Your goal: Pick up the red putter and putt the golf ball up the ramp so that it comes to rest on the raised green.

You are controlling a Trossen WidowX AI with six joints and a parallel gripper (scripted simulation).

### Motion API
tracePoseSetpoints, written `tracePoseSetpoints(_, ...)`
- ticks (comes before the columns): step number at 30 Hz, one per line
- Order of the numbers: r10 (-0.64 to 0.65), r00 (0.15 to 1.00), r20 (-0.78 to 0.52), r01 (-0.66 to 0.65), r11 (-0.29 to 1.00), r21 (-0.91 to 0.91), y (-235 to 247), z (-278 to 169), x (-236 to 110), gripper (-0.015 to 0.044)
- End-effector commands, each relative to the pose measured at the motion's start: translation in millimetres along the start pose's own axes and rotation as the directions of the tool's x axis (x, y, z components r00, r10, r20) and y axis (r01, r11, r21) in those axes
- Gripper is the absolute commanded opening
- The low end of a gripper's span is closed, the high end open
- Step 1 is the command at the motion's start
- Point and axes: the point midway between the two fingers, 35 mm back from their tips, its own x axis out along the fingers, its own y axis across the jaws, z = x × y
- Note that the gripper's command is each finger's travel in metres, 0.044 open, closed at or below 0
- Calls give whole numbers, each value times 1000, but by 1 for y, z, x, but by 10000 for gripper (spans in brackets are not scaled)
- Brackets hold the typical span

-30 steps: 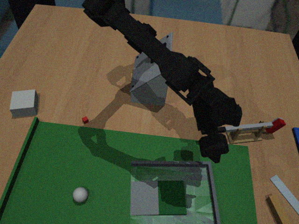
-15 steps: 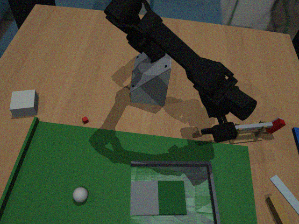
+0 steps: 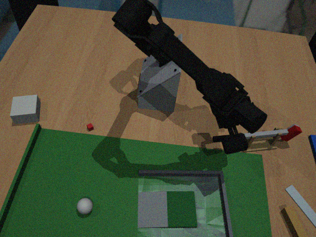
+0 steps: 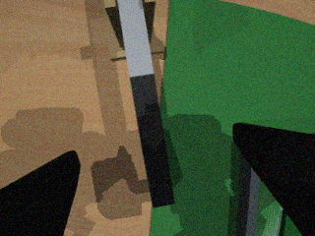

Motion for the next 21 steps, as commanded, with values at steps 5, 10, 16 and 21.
tracePoseSetpoints(5,5,1000,-10,-5,1000,-4,2,-8,21,440)
tracePoseSetpoints(10,5,1000,-10,-5,1000,-4,2,-8,24,440)
tracePoseSetpoints(16,5,1000,-10,-5,1000,-4,2,-11,33,440)
tracePoseSetpoints(21,5,1000,-11,-5,1000,-4,2,-13,40,440)
